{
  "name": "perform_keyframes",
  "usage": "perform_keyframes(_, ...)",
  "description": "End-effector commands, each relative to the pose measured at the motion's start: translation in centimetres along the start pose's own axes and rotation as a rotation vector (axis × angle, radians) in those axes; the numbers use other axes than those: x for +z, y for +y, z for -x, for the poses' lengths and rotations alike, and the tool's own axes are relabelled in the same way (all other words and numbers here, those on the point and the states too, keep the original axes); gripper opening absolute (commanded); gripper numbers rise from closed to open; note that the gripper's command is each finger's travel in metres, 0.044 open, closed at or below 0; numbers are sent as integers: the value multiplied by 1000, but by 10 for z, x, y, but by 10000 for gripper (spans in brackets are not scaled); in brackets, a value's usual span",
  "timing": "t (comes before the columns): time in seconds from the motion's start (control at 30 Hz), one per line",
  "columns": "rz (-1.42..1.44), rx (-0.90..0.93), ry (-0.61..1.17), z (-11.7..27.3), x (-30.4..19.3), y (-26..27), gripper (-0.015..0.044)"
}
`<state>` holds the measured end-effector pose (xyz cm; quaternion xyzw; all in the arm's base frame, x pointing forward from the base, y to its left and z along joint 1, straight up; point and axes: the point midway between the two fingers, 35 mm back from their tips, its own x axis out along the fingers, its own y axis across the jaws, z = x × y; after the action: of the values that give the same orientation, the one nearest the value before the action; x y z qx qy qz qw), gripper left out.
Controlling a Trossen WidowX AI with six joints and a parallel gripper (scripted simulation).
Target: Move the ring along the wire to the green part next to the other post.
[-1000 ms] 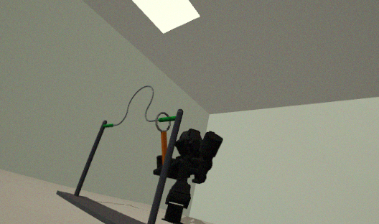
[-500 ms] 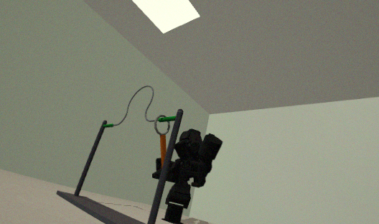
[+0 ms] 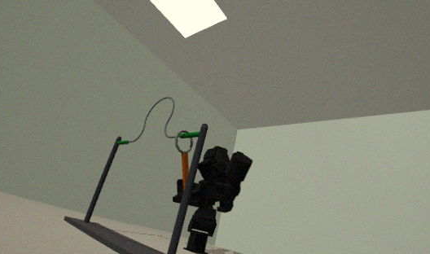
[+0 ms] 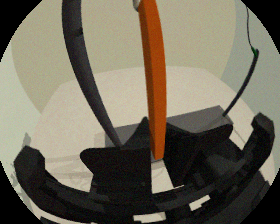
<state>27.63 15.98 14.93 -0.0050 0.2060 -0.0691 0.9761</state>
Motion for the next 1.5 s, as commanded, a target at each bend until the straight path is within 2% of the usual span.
perform_keyframes(0.0,0,0,0,0,0,0,60)
perform_keyframes(0.13,0,0,1,2,0,0,160)
perform_keyframes(0.63,-4,-3,3,49,-1,0,160)
perform_keyframes(1.43,-4,-3,3,50,-1,0,160)
perform_keyframes(1.47,0,0,6,51,-2,0,186)
